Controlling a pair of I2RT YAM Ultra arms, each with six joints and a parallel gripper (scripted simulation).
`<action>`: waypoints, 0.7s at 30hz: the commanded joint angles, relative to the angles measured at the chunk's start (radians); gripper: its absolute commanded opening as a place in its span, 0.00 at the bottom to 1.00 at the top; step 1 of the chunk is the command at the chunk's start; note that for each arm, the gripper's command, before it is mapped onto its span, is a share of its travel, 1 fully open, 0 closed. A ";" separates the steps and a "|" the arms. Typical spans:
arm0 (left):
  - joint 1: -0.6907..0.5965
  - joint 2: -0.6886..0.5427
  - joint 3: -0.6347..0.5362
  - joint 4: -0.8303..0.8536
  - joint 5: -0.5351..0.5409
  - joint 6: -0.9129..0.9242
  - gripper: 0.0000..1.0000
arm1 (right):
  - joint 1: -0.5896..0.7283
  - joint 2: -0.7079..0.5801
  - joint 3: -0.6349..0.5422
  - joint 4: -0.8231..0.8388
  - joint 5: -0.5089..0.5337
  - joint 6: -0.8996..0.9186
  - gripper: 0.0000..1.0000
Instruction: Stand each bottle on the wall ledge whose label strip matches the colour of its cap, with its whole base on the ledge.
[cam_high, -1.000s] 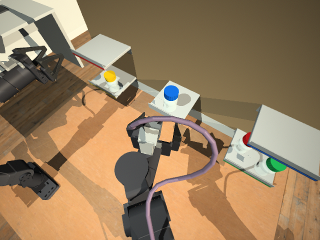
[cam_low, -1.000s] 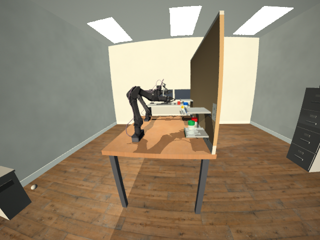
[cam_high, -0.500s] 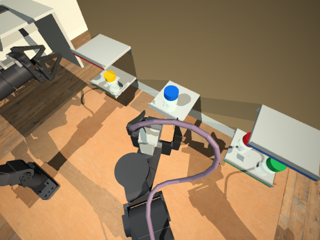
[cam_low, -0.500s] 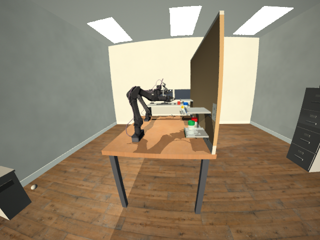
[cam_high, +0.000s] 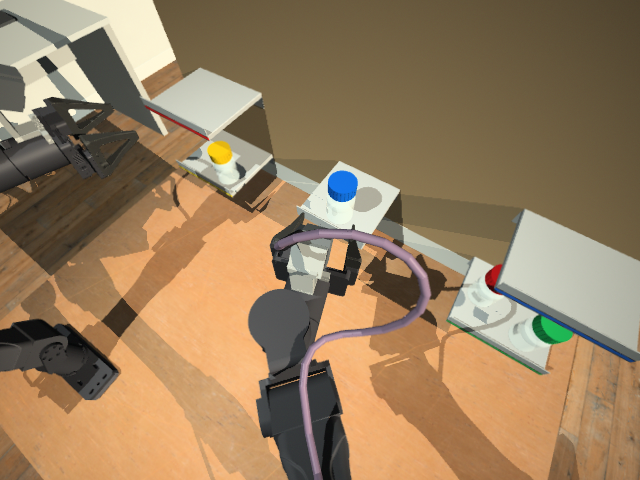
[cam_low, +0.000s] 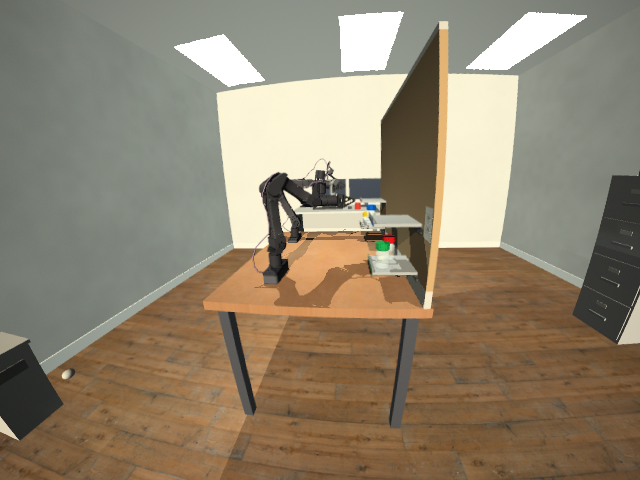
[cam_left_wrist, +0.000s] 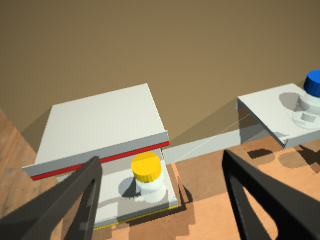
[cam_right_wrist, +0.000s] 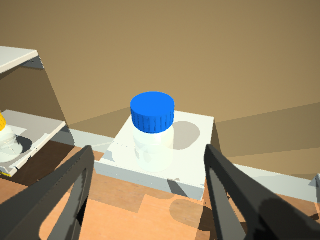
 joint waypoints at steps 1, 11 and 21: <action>0.042 0.030 0.062 -0.123 0.221 0.092 0.87 | -0.023 0.061 0.035 0.086 -0.032 -0.017 0.81; 0.129 0.103 0.163 -0.305 0.565 0.229 0.87 | -0.057 0.174 0.065 0.181 -0.058 -0.028 0.81; 0.256 0.184 0.264 -0.431 1.002 0.318 0.87 | -0.091 0.313 0.132 0.244 -0.077 -0.033 0.81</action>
